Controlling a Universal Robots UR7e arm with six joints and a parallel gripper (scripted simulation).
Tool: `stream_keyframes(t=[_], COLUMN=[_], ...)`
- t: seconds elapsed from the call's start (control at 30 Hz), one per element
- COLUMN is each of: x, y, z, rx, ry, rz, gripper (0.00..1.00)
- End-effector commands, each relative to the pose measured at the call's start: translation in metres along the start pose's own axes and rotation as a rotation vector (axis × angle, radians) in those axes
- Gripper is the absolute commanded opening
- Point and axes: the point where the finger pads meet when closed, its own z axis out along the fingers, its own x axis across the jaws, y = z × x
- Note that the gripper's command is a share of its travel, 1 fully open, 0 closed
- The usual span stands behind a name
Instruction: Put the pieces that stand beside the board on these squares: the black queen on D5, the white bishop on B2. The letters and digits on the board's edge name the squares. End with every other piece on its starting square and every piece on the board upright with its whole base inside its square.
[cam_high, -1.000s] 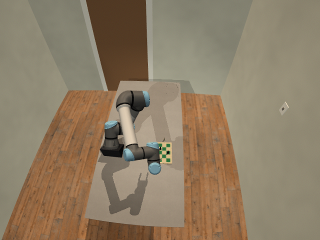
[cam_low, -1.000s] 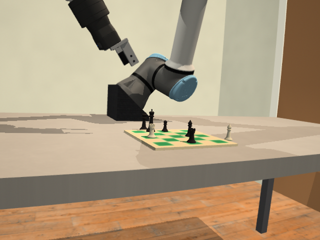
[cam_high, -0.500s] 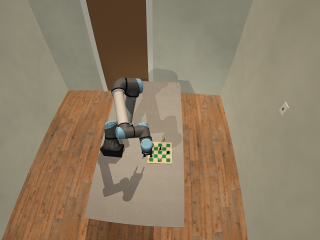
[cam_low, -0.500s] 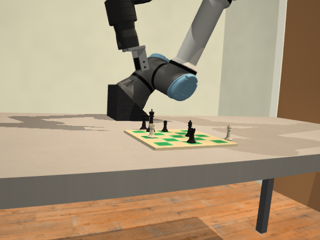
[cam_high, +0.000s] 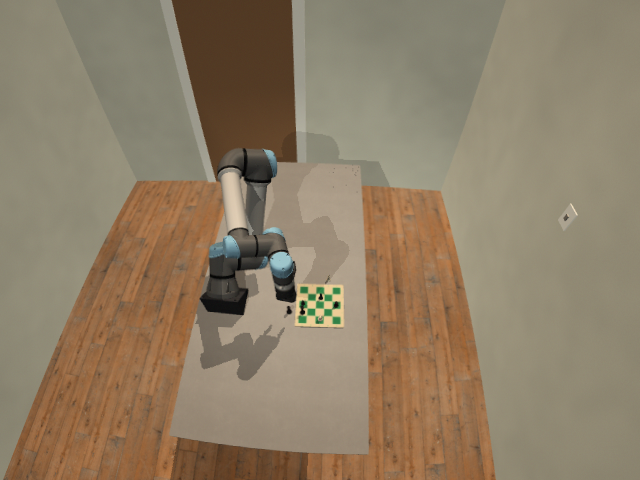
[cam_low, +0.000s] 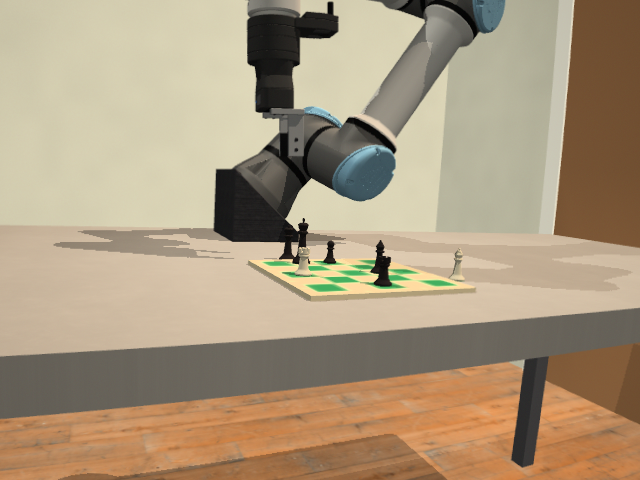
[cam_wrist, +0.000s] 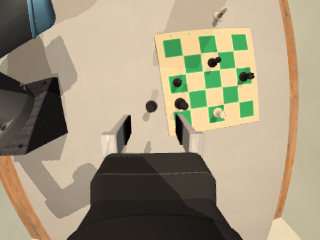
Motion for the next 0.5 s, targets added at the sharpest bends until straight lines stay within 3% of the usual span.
stream_keyframes(t=[0.0, 0.47], x=[-0.0047, -0.0083], y=[-0.0020, -0.0035], z=[0.0035, 0.0072], rx=[-0.040, -0.066], ry=[0.018, 0.030], rz=[0.013, 0.023], gripper=[1.00, 1.00])
